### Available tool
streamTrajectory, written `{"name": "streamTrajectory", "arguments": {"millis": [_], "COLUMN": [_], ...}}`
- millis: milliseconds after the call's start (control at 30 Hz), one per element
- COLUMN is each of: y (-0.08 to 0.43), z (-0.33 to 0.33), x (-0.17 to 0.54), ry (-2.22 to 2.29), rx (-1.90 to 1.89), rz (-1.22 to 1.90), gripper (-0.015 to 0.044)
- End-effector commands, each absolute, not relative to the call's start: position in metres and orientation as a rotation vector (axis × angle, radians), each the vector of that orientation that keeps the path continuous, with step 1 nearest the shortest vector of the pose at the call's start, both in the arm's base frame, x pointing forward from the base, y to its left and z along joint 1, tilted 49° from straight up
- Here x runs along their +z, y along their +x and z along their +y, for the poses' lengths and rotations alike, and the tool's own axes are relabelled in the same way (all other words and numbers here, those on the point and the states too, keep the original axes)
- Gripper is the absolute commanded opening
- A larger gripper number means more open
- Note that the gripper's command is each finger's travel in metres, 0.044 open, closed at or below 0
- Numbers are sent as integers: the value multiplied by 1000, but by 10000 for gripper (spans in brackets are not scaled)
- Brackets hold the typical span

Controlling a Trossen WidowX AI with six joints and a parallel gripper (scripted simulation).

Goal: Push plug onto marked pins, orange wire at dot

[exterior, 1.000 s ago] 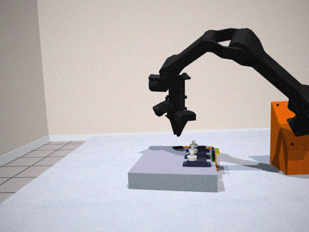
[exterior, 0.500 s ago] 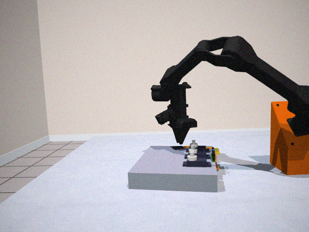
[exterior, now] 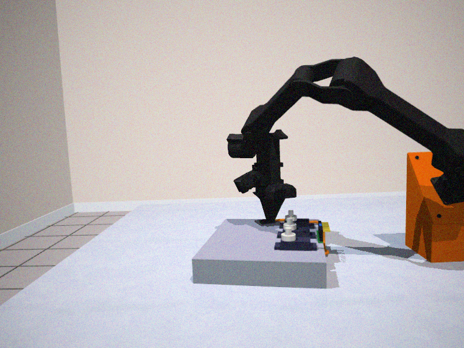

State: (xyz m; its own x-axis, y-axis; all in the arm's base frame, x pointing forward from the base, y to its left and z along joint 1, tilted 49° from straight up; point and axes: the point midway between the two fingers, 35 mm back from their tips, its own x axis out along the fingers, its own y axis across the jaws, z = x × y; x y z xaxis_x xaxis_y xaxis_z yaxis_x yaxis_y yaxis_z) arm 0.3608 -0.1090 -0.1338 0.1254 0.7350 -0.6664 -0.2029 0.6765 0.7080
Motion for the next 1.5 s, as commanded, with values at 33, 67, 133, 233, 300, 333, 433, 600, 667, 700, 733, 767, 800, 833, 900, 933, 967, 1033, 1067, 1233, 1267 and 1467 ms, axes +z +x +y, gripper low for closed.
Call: {"name": "streamTrajectory", "arguments": {"millis": [33,67,133,233,300,333,433,600,667,700,733,767,800,833,900,933,967,1033,1067,1233,1267,1467], "y": [360,360,360,360,359,358,355,352,351,350,348,346,344,342,338,336,334,330,328,316,313,298], "z": [-108,-108,-108,-114,-121,-126,-143,-152,-151,-150,-149,-148,-146,-145,-142,-140,-139,-136,-134,-126,-124,-112], "x": [-135,-135,-135,-130,-124,-120,-104,-95,-93,-91,-89,-87,-84,-82,-76,-74,-71,-67,-64,-53,-50,-38], "ry": [521,521,521,520,520,519,519,520,525,529,535,541,547,553,566,572,579,592,598,630,636,675], "rx": [726,726,726,725,724,724,724,723,720,717,713,709,704,699,690,685,681,671,666,643,638,609], "rz": [1272,1272,1272,1272,1273,1273,1273,1274,1277,1279,1281,1285,1288,1291,1298,1301,1304,1311,1314,1330,1333,1352], "gripper": [23,16,3,0,0,0,0,0,0,0,0,0,0,0,0,0,0,0,0,0,0,0]}}
